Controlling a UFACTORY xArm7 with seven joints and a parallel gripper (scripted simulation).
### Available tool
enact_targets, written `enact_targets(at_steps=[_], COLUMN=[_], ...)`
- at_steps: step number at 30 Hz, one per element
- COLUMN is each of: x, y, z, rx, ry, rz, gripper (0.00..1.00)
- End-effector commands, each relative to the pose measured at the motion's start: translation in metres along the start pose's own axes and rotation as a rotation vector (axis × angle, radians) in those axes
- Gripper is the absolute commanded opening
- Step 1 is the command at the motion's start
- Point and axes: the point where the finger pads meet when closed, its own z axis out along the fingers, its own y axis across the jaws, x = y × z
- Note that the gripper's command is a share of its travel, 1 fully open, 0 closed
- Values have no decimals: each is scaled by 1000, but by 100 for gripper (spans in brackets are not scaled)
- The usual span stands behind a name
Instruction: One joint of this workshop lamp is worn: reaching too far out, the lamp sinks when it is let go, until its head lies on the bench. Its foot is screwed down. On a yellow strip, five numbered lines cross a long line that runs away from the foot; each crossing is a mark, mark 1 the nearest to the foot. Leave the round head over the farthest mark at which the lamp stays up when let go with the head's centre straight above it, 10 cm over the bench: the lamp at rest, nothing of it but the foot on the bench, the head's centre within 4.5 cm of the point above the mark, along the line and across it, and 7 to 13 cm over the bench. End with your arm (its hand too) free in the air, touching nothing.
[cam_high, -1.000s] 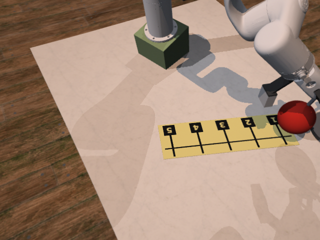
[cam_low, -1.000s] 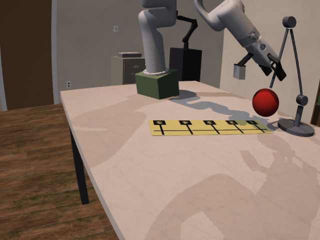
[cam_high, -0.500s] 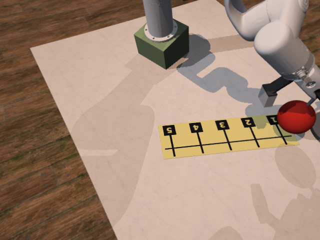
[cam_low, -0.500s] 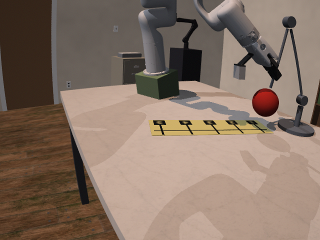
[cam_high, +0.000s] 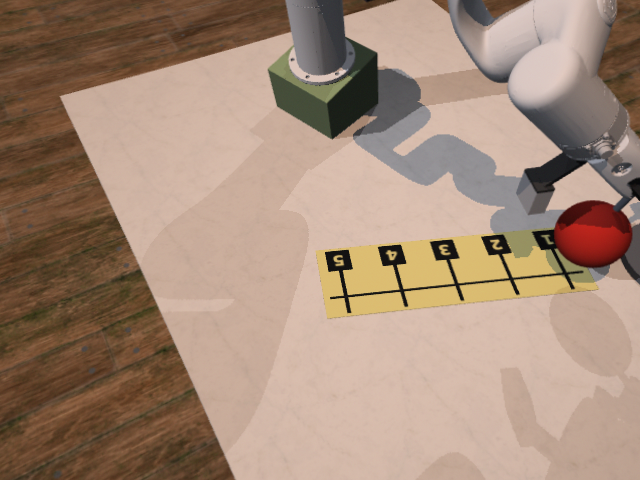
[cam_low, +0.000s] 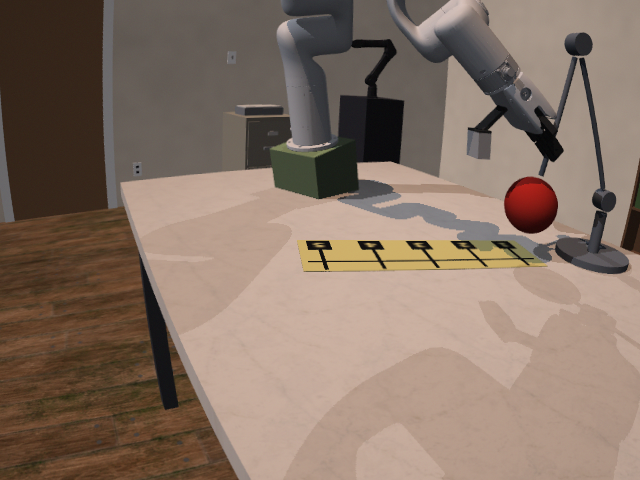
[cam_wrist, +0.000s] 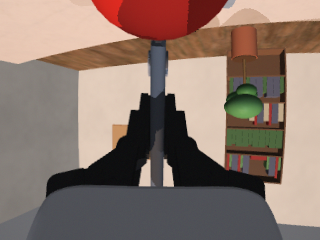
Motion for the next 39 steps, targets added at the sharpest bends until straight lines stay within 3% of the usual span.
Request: enact_targets(at_steps=[1,37,38,39], x=[-2,51,51,51], y=[-1,-1,-1,-1], z=[-1,-48,-48,-47], rx=[2,1,1,1], ry=[-2,-2,-2,-2], rz=[-3,-4,-4,-4], gripper=[0,0,100,100])
